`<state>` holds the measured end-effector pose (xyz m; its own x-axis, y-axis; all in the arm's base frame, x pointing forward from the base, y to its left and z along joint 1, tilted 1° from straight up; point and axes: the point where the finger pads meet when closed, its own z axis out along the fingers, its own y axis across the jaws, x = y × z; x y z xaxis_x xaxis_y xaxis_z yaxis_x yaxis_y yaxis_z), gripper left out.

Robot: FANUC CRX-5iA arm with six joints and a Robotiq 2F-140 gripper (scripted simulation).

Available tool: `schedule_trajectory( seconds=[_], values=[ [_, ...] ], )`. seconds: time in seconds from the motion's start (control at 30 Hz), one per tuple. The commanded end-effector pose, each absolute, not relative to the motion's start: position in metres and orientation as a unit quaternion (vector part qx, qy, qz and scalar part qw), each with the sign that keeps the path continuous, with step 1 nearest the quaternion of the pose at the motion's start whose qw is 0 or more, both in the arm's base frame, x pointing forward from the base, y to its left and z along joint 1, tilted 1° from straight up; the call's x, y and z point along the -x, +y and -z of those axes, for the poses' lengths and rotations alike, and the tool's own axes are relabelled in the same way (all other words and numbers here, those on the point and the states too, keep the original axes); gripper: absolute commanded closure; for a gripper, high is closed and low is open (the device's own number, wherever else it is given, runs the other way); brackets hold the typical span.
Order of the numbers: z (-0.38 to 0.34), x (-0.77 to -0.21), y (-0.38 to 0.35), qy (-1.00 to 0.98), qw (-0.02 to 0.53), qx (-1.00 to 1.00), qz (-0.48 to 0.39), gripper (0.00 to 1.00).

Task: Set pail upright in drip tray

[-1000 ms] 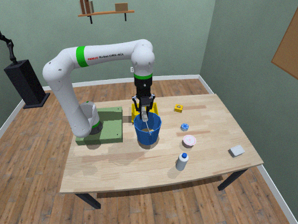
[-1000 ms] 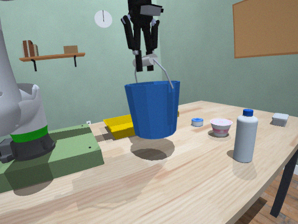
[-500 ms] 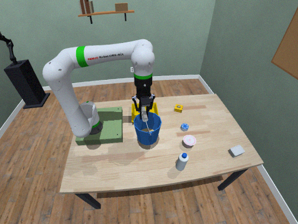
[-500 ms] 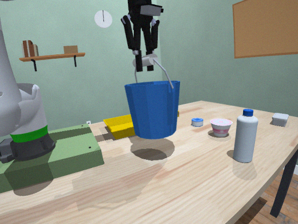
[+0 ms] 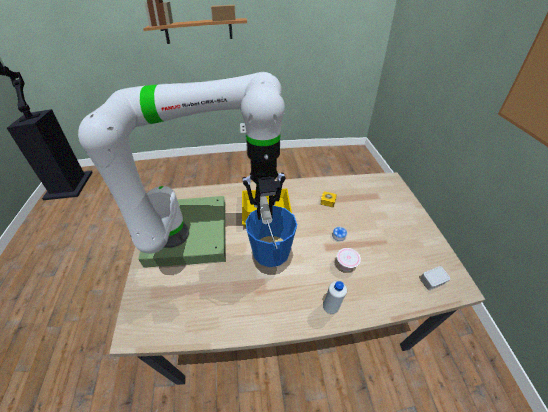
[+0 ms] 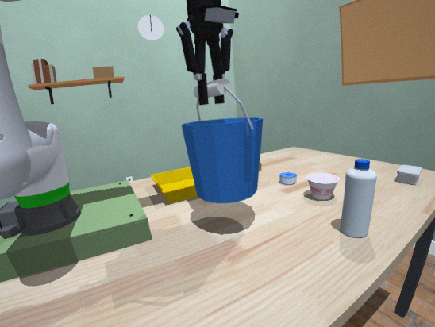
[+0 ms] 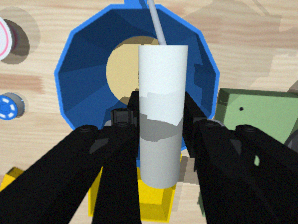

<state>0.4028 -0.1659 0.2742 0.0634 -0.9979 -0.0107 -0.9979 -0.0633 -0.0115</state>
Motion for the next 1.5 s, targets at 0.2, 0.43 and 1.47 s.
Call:
schedule_trajectory(
  seconds=[0.2,0.43,1.47],
  values=[
    [-0.275,-0.403,-0.166,0.684,0.008,0.729,0.001,0.9],
    [-0.275,-0.403,-0.165,0.684,0.008,0.729,0.001,0.9],
    [-0.275,-0.404,-0.143,0.684,0.008,0.729,0.001,0.9]
  ],
)
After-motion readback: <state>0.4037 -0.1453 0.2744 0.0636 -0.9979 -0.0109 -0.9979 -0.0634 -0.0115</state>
